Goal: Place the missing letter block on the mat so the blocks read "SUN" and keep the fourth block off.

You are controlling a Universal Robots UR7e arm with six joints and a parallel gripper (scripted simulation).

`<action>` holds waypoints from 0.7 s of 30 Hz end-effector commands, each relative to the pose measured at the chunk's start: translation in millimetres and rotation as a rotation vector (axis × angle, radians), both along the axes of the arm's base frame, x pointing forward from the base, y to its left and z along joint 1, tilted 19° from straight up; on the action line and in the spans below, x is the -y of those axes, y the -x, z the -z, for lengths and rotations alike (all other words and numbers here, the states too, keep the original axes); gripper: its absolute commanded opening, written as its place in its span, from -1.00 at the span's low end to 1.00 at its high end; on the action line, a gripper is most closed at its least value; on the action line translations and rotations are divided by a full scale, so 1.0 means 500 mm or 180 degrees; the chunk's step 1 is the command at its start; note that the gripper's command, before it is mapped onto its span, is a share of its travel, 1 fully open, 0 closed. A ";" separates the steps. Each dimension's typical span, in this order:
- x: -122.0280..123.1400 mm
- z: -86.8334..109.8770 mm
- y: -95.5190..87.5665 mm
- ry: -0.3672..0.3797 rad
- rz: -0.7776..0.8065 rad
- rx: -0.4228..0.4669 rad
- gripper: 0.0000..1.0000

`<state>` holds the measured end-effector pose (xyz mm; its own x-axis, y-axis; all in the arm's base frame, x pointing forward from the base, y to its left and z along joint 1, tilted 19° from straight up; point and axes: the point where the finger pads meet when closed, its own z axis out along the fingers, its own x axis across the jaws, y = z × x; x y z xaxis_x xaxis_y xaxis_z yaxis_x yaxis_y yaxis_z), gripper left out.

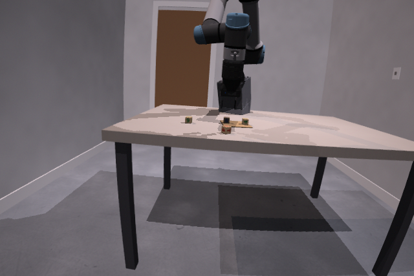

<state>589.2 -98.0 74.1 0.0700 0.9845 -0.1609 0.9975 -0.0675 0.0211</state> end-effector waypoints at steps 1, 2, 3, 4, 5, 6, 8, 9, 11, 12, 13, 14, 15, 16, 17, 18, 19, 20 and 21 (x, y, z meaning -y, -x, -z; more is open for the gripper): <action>0.012 -0.001 0.006 0.0001 0.0000 0.0005 1.00; 0.022 -0.001 0.012 0.0000 0.0000 0.0005 1.00; 0.022 -0.001 0.012 0.0000 0.0000 0.0005 1.00; 0.022 -0.001 0.012 0.0000 0.0000 0.0005 1.00; 0.036 0.000 0.020 -0.0002 0.0000 0.0005 1.00; 0.053 0.001 0.030 -0.0003 0.0000 0.0005 1.00; 0.095 0.004 0.058 -0.0006 0.0000 0.0004 1.00; 0.119 0.005 0.075 -0.0007 0.0000 0.0004 1.00; 0.170 0.009 0.115 -0.0009 0.0000 0.0005 1.00; 0.195 0.011 0.137 -0.0009 0.0001 0.0005 1.00; 0.219 0.013 0.160 -0.0008 0.0001 0.0005 1.00; 0.242 0.015 0.182 -0.0008 0.0000 0.0005 1.00; 0.262 0.017 0.204 -0.0007 0.0000 0.0005 1.00; 0.280 0.019 0.225 -0.0005 0.0000 0.0006 1.00; 0.296 0.021 0.244 -0.0004 0.0000 0.0006 1.00; 0.309 0.023 0.261 -0.0002 0.0000 0.0006 1.00; 0.320 0.024 0.275 -0.0001 0.0000 0.0006 1.00; 0.320 0.024 0.275 -0.0001 0.0000 0.0006 1.00; 0.320 0.024 0.275 -0.0001 0.0000 0.0006 1.00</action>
<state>477.1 -237.7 63.8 0.0711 0.9847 -0.1589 0.9974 -0.0687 0.0206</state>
